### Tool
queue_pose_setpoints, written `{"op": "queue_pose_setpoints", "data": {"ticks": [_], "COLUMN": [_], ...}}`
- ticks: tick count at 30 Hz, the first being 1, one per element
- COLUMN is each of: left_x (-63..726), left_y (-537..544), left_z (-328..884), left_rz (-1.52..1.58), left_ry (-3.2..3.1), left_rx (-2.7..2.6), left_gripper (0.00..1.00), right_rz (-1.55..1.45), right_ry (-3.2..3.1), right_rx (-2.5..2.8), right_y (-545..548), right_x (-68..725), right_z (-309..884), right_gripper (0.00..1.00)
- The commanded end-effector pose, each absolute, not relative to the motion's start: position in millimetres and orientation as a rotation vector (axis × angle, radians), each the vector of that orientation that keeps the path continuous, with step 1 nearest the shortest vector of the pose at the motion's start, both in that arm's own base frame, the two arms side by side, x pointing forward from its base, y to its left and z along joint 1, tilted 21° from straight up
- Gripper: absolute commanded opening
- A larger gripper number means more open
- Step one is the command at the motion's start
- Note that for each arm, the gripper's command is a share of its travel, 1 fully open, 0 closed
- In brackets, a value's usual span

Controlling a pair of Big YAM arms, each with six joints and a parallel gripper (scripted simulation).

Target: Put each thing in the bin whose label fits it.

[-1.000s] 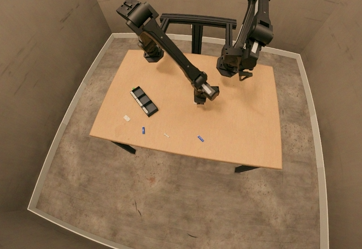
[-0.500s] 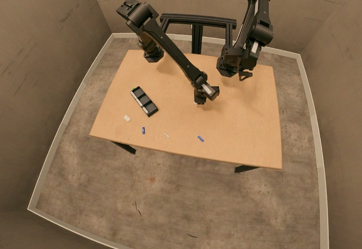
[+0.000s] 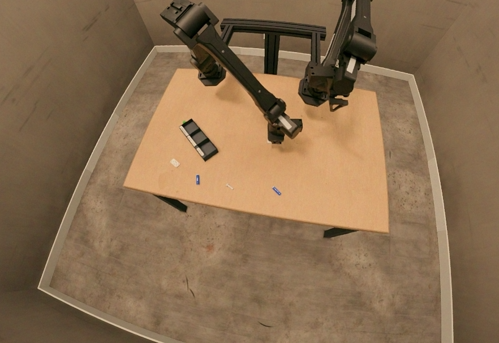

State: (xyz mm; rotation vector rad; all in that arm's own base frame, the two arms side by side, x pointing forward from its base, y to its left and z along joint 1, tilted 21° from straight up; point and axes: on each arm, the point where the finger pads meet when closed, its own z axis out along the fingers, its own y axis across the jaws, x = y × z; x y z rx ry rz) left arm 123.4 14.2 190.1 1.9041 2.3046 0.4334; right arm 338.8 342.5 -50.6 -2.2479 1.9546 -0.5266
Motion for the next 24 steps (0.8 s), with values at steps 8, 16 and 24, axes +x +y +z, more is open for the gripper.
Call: {"op": "queue_pose_setpoints", "data": {"ticks": [8,16,24], "left_x": [128.8,128.8,128.8], "left_y": [13.8,13.8,13.8], "left_z": [222.9,222.9,222.9], "left_rz": [0.48,0.48,0.48], "left_ry": [2.254,2.254,2.254], "left_rx": [1.858,1.858,1.858], "left_gripper": [1.0,1.0,1.0], "right_rz": [-0.513,-0.513,-0.512], "right_ry": [1.909,1.908,1.908], "right_rx": [-2.199,-2.199,-2.199], "right_y": [370.6,370.7,370.8], "right_x": [344.5,344.6,344.6], "right_z": [-26.4,-27.5,-28.3], "right_gripper": [0.18,0.18,0.18]}}
